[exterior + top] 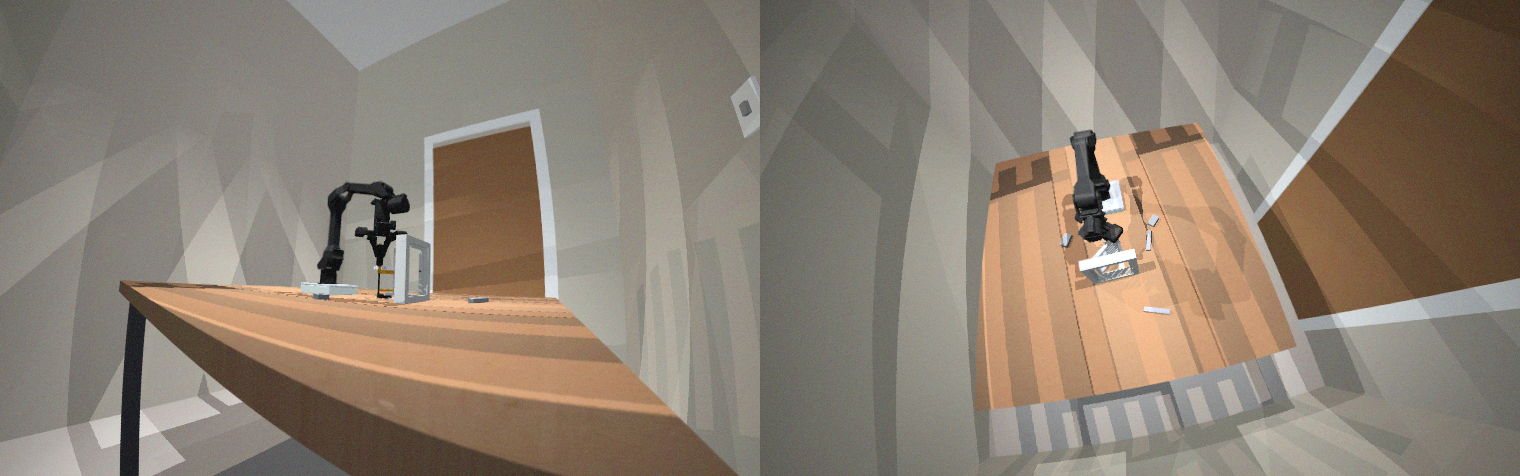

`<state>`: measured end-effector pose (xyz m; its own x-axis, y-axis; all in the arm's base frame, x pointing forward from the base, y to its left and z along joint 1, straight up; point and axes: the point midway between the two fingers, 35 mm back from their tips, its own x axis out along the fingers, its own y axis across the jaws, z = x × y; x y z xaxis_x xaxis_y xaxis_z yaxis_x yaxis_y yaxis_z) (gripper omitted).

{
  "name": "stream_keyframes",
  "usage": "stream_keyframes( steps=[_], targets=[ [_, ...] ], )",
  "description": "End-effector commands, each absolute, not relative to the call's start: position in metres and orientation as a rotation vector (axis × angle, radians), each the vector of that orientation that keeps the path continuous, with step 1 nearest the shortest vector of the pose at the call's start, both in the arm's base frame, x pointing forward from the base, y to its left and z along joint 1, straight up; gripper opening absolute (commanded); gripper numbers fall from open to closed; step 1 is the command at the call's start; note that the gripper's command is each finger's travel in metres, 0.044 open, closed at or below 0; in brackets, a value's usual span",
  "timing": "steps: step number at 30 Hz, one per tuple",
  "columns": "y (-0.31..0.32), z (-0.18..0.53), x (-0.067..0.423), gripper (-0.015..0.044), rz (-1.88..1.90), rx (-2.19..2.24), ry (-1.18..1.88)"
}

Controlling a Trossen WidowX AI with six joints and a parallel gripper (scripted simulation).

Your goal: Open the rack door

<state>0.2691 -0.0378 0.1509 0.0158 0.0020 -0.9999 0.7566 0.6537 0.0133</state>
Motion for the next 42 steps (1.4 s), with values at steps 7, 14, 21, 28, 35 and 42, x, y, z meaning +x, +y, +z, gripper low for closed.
stream_keyframes(
  steps=[7, 14, 21, 28, 35, 42],
  targets=[
    [-0.05, 0.151, 0.262, 0.0013, -0.536, 0.556, 1.471],
    [-0.062, 0.151, 0.257, 0.0013, -0.461, 0.477, 1.49],
    [-0.074, 0.151, 0.252, 0.0013, -0.387, 0.398, 1.505],
    [-0.087, 0.151, 0.249, 0.0013, -0.314, 0.32, 1.518],
    [-0.099, 0.151, 0.247, 0.0013, -0.241, 0.244, 1.527],
    [-0.112, 0.151, 0.247, 0.0013, -0.165, 0.163, 1.535]
  ],
)
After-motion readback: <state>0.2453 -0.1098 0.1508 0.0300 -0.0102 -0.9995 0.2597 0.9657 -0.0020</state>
